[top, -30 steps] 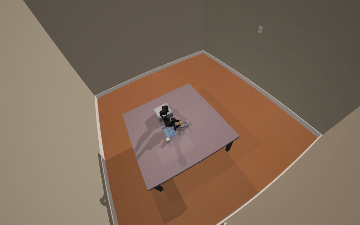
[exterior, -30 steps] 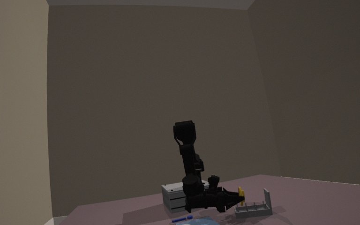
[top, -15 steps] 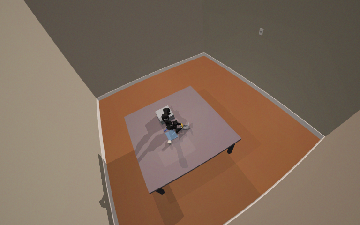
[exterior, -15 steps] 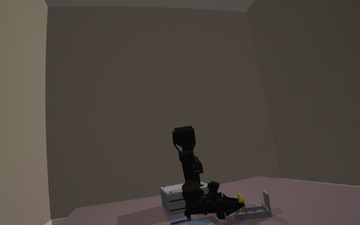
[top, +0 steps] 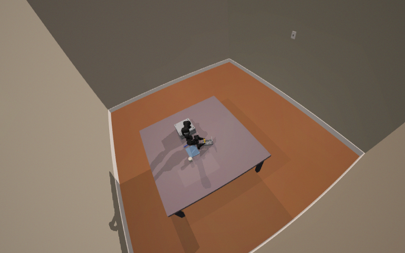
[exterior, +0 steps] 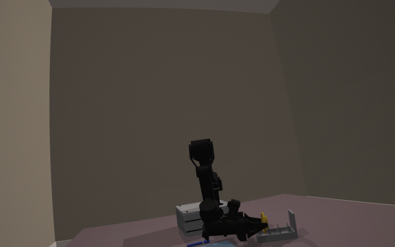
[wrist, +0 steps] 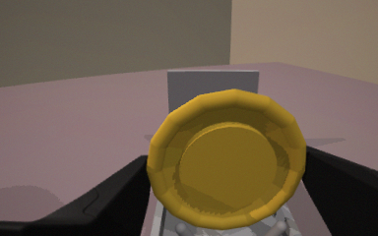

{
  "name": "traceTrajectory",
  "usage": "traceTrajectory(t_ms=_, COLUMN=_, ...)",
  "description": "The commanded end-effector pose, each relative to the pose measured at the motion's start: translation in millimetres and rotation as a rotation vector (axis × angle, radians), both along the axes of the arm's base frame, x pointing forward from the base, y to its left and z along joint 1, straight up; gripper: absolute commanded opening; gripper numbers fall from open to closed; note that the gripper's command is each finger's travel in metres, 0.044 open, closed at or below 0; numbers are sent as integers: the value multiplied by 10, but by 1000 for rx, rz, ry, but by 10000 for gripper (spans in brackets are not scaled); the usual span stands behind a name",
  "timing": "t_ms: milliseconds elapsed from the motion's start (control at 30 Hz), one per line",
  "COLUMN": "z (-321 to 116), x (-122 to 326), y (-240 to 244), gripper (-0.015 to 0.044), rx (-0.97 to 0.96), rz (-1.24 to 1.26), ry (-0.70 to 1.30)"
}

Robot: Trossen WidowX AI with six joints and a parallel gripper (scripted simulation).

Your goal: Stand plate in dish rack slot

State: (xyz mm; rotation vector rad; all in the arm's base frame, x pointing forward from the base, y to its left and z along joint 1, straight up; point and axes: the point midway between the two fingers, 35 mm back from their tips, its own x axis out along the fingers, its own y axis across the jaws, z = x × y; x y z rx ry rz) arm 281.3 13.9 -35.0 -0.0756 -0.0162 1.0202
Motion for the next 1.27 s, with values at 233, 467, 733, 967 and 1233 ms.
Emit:
traceTrajectory(t_ms=233, z=0, x=0, y=0, gripper=400, rx=0, rz=0, ry=0)
traceTrajectory(t_ms=467, z=454, x=58, y=-34, gripper=400, rx=3, rz=-2, ry=-7)
traceTrajectory(t_ms=733, z=1147, x=66, y=-40, gripper=400, rx=9, rz=-4, ry=-18)
traceTrajectory(t_ms=967, z=1162, x=218, y=-118, gripper=400, rx=29, rz=-61, ry=35)
traceTrajectory(t_ms=1233, z=1154, x=639, y=-363, gripper=400, rx=68, rz=-240, ry=218)
